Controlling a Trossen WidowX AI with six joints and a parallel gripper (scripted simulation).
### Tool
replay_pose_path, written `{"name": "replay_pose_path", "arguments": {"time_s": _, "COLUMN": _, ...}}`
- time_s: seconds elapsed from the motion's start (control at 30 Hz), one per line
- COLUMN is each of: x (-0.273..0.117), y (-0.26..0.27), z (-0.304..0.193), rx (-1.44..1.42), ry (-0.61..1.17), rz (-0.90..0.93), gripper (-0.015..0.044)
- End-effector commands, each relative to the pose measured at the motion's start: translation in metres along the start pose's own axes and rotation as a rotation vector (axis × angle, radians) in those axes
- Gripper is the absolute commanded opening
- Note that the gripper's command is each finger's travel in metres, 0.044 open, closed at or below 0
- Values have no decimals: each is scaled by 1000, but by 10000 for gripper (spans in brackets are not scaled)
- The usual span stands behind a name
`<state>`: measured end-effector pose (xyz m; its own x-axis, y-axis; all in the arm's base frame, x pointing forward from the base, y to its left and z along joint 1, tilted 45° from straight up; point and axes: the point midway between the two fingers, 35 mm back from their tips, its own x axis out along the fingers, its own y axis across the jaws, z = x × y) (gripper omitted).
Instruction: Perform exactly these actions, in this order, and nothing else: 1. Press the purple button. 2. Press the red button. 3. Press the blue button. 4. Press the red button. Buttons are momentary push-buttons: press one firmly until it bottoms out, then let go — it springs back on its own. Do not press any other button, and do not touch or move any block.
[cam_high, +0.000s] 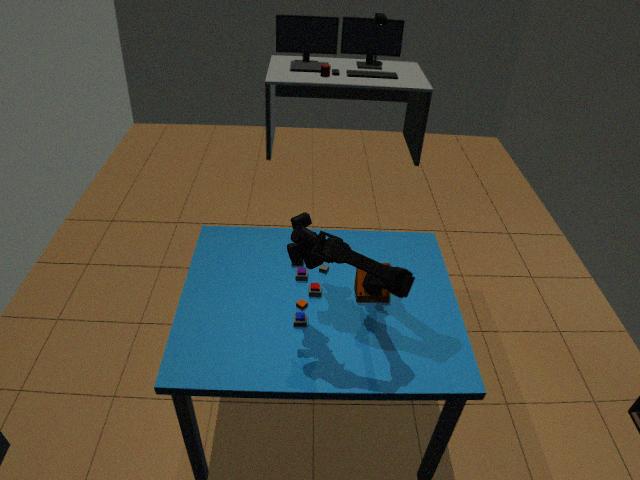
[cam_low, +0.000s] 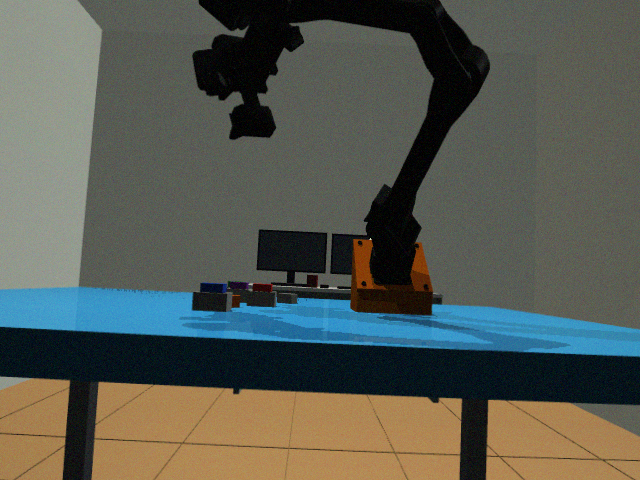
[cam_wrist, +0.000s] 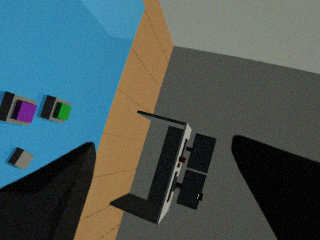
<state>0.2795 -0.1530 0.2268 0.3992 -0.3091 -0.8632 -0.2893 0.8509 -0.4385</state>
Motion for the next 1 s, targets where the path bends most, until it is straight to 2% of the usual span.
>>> {"name": "replay_pose_path", "arguments": {"time_s": 0.0, "x": 63, "y": 16, "z": -10, "rx": 53, "ry": 76, "rz": 273, "gripper": 400}}
{"name": "replay_pose_path", "arguments": {"time_s": 0.23, "x": 140, "y": 53, "z": -34, "rx": 228, "ry": 145, "rz": 679, "gripper": 400}}
{"name": "replay_pose_path", "arguments": {"time_s": 0.5, "x": 204, "y": 100, "z": -66, "rx": 533, "ry": 182, "rz": 1106, "gripper": 400}}
{"name": "replay_pose_path", "arguments": {"time_s": 0.8, "x": 208, "y": 104, "z": -68, "rx": 564, "ry": 183, "rz": 1140, "gripper": 400}}
{"name": "replay_pose_path", "arguments": {"time_s": 0.97, "x": 231, "y": 150, "z": -60, "rx": 564, "ry": 182, "rz": 1140, "gripper": 269}}
